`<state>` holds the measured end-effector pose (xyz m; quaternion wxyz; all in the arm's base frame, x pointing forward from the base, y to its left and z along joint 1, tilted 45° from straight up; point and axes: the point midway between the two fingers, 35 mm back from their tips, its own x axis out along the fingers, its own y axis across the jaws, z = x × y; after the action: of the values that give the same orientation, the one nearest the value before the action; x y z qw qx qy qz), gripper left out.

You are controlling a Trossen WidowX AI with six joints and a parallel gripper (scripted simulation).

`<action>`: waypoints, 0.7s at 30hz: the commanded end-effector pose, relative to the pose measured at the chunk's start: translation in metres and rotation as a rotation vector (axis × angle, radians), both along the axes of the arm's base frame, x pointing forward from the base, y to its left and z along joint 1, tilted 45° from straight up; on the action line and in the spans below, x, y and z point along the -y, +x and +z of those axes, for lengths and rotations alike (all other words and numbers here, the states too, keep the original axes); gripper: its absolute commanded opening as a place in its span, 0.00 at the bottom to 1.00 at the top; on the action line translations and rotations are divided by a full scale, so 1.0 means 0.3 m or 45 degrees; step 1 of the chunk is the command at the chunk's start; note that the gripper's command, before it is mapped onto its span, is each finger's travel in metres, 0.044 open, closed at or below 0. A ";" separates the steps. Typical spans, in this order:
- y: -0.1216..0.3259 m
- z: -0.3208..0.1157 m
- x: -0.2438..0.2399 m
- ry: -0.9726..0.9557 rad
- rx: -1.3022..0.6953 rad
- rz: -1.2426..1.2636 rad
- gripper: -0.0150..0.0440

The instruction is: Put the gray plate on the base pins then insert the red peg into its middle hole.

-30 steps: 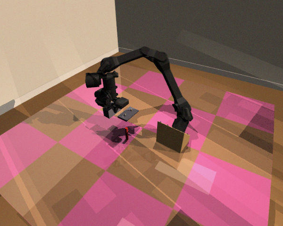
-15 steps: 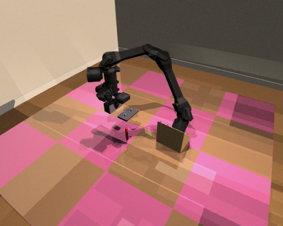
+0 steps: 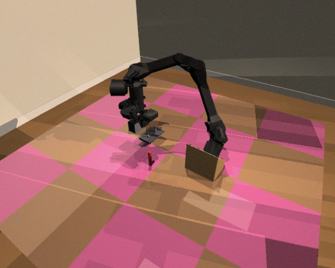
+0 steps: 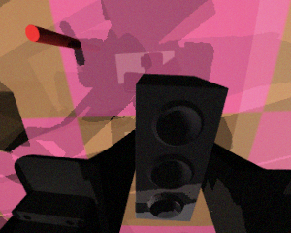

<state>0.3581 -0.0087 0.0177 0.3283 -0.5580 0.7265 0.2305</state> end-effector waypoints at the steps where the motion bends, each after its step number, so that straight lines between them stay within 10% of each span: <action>1: -0.008 0.010 0.045 -0.005 -0.005 0.005 0.25; 21: -0.061 0.057 0.250 -0.020 -0.015 0.010 0.25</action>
<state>0.3444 -0.0742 0.0326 0.3230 -0.5607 0.7270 0.2298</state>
